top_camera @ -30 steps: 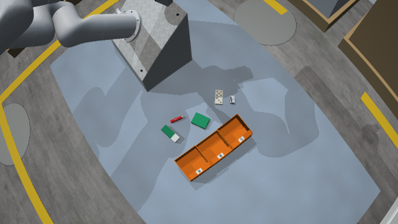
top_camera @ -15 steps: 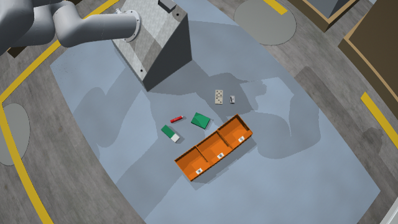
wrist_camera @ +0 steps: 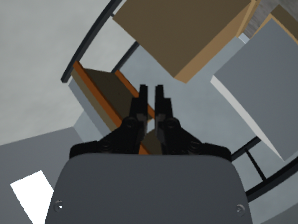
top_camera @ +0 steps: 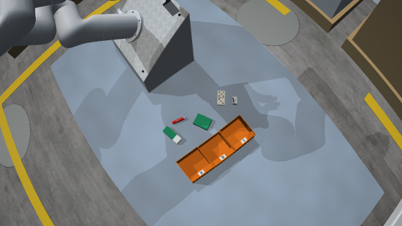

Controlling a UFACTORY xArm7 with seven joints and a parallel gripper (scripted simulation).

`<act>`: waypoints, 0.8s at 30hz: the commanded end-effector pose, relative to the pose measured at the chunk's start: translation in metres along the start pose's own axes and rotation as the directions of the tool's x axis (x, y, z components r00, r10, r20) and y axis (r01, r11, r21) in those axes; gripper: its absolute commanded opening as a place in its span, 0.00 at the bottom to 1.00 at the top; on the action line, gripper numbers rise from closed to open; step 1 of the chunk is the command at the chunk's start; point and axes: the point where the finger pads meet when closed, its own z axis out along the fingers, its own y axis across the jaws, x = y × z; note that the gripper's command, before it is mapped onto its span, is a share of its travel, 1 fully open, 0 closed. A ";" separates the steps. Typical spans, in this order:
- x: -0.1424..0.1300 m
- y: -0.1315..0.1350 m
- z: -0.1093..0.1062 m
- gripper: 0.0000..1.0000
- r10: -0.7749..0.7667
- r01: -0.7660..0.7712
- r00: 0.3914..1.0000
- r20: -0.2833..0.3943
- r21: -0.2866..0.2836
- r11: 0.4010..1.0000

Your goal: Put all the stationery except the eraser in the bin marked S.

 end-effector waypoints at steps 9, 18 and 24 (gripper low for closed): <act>0.016 -0.026 0.016 0.07 0.364 -0.357 0.929 -0.074 0.084 0.930; 0.034 -0.045 0.027 0.07 0.598 -0.579 0.795 -0.100 0.168 0.798; 0.043 -0.054 0.031 0.07 0.717 -0.687 0.690 -0.100 0.223 0.692</act>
